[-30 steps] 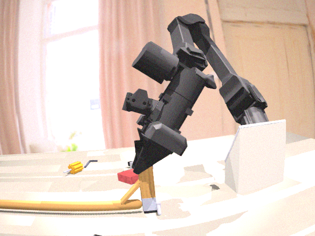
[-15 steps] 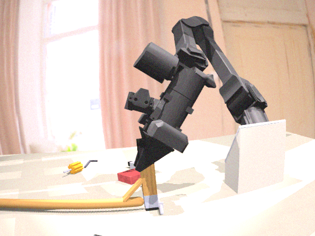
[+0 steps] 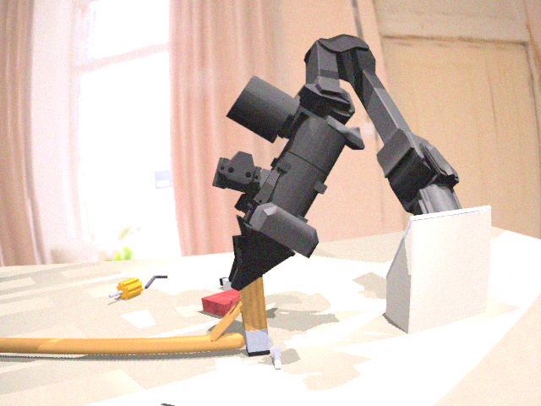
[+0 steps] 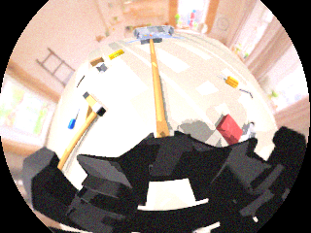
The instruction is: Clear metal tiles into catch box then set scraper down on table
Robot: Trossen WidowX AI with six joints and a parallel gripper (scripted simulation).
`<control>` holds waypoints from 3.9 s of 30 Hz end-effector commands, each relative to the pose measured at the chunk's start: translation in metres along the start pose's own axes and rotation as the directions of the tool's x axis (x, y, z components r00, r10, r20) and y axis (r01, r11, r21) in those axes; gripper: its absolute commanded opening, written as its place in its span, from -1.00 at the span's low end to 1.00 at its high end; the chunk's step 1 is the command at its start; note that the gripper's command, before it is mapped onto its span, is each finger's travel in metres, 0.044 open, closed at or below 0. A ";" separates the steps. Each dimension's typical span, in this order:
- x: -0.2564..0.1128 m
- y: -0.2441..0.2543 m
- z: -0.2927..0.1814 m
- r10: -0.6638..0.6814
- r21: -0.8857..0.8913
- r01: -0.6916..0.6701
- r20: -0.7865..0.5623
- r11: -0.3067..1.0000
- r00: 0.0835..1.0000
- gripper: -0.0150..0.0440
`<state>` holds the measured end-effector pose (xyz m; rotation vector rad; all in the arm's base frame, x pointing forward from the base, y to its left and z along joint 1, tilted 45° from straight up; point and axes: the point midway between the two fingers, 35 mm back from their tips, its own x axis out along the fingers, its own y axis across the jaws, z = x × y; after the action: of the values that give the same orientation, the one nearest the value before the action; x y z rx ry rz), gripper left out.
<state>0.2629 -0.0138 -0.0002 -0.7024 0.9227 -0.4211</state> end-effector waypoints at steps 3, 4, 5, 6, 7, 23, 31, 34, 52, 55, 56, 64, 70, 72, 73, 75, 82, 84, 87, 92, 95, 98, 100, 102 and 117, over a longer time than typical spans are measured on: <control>-0.001 -0.010 0.003 0.000 0.012 0.000 0.010 1.000 1.000 -0.49; -0.001 -0.011 0.003 0.000 0.011 0.000 0.010 1.000 1.000 -0.49; -0.002 -0.012 0.003 0.000 0.011 0.000 0.009 1.000 1.000 -0.49; -0.002 -0.014 0.003 0.000 0.011 0.000 0.009 1.000 1.000 -0.49; -0.002 -0.015 0.003 0.000 0.011 0.000 0.009 1.000 1.000 -0.49; -0.003 -0.036 0.000 -0.001 0.007 0.001 0.010 1.000 1.000 -0.49; -0.004 -0.046 -0.002 -0.004 0.005 0.004 0.012 1.000 1.000 -0.49; -0.003 -0.047 -0.001 -0.004 0.005 0.004 0.012 1.000 1.000 -0.49; 0.001 -0.050 0.007 -0.006 0.010 0.006 0.011 1.000 1.000 -0.49; 0.002 -0.051 0.009 -0.006 0.010 0.006 0.010 1.000 1.000 -0.49; 0.003 -0.051 0.009 -0.006 0.011 0.006 0.010 1.000 1.000 -0.49; 0.005 -0.053 0.014 -0.007 0.012 0.007 0.010 1.000 1.000 -0.49; 0.009 -0.055 0.022 -0.009 0.015 0.008 0.010 1.000 1.000 -0.49; 0.011 -0.055 0.025 -0.009 0.015 0.009 0.010 1.000 1.000 -0.49; 0.012 -0.056 0.026 -0.009 0.016 0.009 0.010 1.000 1.000 -0.49; 0.013 -0.056 0.029 -0.010 0.017 0.010 0.010 1.000 1.000 -0.49; 0.019 -0.058 0.038 -0.012 0.019 0.012 0.010 1.000 1.000 -0.49; 0.021 -0.059 0.041 -0.013 0.020 0.012 0.010 1.000 1.000 -0.49; 0.024 -0.060 0.045 -0.014 0.021 0.013 0.010 1.000 1.000 -0.49; 0.028 -0.061 0.052 -0.015 0.023 0.015 0.010 1.000 1.000 -0.49; 0.031 -0.061 0.056 -0.017 0.024 0.016 0.010 1.000 1.000 -0.49; 0.034 -0.061 0.059 -0.018 0.025 0.018 0.010 1.000 1.000 -0.49; 0.036 -0.062 0.062 -0.019 0.026 0.018 0.010 0.999 1.000 -0.49; 0.038 -0.062 0.065 -0.019 0.026 0.019 0.010 0.999 1.000 -0.49; 0.054 -0.058 0.082 -0.026 0.031 0.025 0.011 0.999 1.000 -0.49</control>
<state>0.3505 -0.0592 0.0427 -0.6892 0.9076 -0.4559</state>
